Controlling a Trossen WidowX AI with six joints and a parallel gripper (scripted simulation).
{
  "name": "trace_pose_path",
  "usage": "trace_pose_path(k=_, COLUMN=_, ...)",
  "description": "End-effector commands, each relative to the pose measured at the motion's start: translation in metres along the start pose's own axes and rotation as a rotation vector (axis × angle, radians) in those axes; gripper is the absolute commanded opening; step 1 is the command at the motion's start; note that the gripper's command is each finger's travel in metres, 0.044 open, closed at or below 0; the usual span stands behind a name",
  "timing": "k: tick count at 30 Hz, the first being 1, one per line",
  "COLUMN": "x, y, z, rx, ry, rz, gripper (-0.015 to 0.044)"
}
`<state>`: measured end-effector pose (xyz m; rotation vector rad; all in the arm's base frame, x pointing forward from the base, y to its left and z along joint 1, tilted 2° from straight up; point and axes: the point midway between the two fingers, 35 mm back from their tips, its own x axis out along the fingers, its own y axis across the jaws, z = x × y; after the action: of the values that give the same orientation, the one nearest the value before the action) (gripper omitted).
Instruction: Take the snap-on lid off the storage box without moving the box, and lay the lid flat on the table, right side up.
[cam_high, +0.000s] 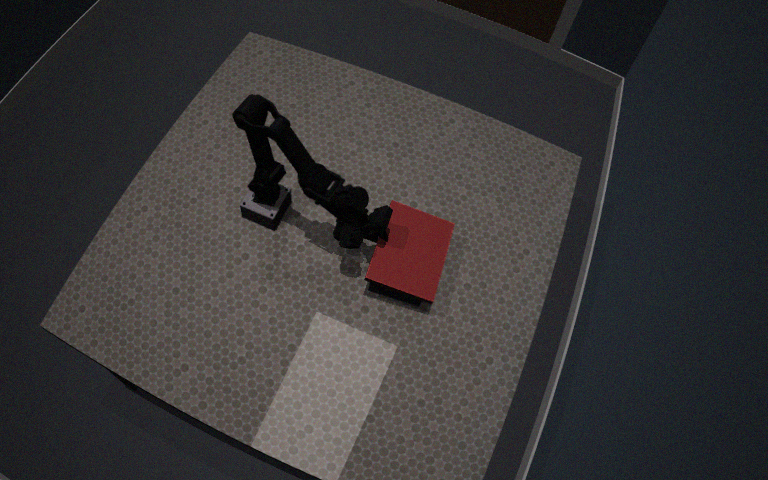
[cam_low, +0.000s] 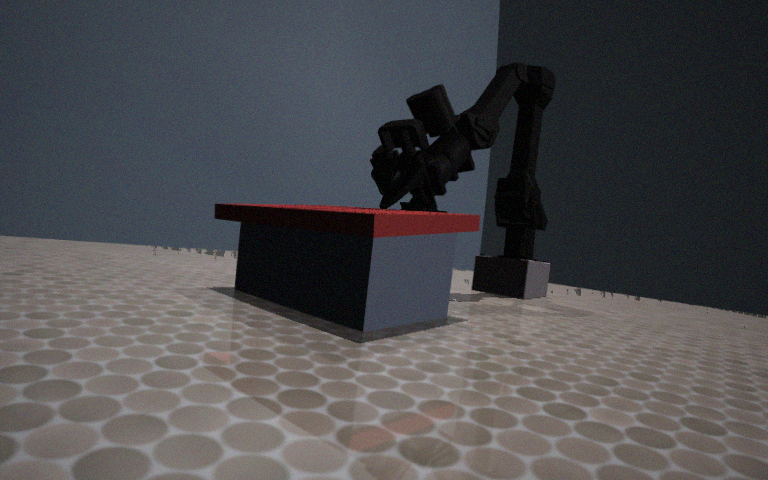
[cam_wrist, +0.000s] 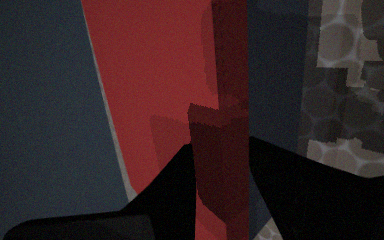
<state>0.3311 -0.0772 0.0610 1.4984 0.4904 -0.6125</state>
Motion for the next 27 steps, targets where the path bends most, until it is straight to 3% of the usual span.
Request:
trace_pose_path(k=1, x=0.001, y=0.000, z=0.000, rx=0.001, ry=-0.001, rz=-0.002, gripper=0.0000)
trace_pose_path(k=27, x=-0.016, y=0.025, z=0.000, rx=0.004, ry=-0.004, rz=0.003, gripper=0.0000)
